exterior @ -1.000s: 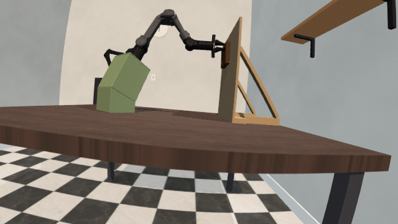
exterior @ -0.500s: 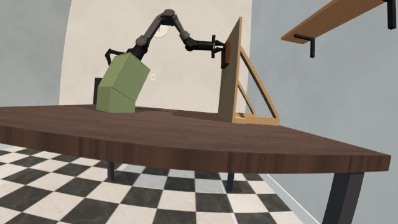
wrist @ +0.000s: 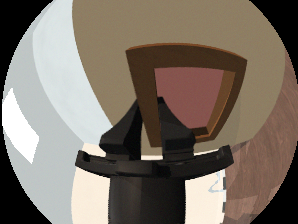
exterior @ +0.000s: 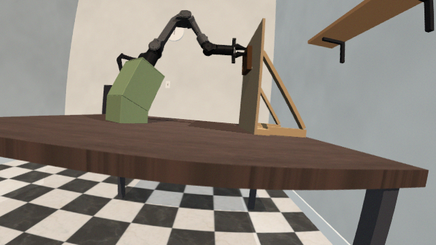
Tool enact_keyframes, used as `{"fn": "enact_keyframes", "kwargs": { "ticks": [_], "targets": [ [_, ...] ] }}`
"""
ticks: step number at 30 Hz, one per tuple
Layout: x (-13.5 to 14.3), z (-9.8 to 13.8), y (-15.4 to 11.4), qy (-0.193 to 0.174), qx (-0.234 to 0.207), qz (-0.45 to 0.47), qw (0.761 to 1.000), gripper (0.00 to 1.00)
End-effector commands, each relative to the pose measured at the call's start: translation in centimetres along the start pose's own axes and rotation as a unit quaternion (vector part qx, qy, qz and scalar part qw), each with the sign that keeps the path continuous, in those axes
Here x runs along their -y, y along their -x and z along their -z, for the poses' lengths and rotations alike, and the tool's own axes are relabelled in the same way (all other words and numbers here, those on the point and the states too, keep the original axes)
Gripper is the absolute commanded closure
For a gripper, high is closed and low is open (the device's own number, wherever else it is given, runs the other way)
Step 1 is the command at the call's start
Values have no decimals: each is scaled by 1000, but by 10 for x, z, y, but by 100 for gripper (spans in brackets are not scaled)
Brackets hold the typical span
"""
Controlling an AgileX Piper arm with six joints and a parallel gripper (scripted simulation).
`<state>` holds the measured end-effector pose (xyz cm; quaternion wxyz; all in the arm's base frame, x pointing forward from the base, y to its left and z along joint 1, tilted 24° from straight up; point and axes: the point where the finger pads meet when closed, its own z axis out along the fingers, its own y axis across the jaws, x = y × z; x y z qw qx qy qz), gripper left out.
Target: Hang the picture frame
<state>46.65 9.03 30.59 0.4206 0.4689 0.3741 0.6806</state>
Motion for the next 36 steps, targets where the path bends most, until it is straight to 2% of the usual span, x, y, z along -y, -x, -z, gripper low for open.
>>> {"fn": "enact_keyframes", "kwargs": {
  "ticks": [1,26,27,36],
  "targets": [
    [-3,0,0,5,0,0,1000,100],
    [-3,0,0,5,0,0,1000,100],
    [-3,0,0,5,0,0,1000,37],
    [-2,0,0,4,0,0,1000,37]
  ]
}}
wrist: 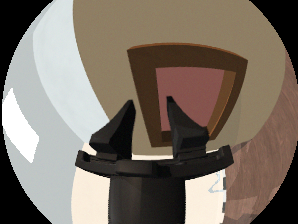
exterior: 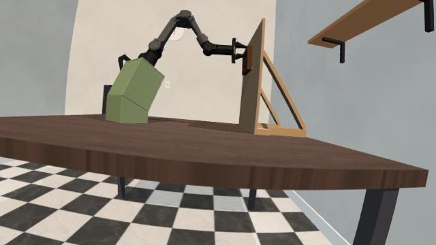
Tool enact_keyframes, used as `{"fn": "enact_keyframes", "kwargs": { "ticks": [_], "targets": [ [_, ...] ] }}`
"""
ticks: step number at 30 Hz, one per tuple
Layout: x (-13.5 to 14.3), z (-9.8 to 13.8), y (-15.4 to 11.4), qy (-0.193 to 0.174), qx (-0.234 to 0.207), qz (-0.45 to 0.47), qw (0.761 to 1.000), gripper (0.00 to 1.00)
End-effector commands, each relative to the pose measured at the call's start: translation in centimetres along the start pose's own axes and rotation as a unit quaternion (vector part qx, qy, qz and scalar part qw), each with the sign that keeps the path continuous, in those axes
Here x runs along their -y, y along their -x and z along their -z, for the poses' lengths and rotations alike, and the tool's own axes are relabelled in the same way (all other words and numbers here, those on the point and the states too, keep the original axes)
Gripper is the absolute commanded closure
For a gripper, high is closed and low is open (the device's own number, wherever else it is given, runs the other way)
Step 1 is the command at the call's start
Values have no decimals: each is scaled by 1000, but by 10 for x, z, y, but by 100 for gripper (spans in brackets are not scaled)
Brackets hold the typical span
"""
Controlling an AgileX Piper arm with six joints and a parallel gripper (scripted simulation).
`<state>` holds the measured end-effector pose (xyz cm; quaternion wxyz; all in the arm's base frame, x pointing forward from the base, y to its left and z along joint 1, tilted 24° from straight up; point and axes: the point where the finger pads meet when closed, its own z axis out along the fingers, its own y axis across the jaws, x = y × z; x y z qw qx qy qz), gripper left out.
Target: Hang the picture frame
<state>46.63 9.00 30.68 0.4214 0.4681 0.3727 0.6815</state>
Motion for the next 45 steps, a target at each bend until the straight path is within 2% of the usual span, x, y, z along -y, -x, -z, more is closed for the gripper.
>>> {"fn": "enact_keyframes", "kwargs": {
  "ticks": [1,45],
  "targets": [
    [-2,0,0,2,0,0,1000,37],
    [-1,5,0,2,0,0,1000,37]
  ]
}}
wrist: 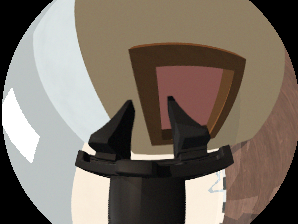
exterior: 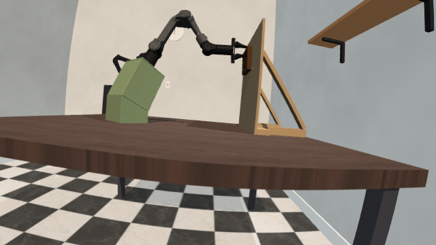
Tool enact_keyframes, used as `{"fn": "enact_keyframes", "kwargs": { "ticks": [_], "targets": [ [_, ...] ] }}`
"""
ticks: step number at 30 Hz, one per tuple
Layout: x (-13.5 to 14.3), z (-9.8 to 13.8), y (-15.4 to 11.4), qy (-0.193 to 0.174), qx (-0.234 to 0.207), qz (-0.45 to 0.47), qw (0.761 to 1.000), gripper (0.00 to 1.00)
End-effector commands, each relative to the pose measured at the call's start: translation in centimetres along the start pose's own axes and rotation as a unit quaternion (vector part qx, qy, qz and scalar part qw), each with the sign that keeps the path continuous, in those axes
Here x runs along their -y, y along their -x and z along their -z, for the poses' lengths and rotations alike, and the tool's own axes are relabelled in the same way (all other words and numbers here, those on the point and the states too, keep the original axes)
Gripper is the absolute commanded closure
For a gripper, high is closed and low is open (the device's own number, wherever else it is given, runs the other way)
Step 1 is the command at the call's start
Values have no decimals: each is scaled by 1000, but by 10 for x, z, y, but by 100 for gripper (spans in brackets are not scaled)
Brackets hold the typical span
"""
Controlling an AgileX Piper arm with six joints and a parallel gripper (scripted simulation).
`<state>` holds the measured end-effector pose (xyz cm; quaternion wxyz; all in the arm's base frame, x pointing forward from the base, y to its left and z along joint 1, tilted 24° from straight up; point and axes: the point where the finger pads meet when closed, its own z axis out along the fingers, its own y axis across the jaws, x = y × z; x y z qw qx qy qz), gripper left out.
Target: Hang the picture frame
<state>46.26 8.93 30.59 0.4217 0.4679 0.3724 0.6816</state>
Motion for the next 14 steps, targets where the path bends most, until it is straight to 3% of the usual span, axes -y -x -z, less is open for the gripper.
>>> {"fn": "enact_keyframes", "kwargs": {
  "ticks": [1,14],
  "targets": [
    [-2,2,-1,2,0,0,1000,37],
    [-2,6,-1,2,0,0,1000,37]
  ]
}}
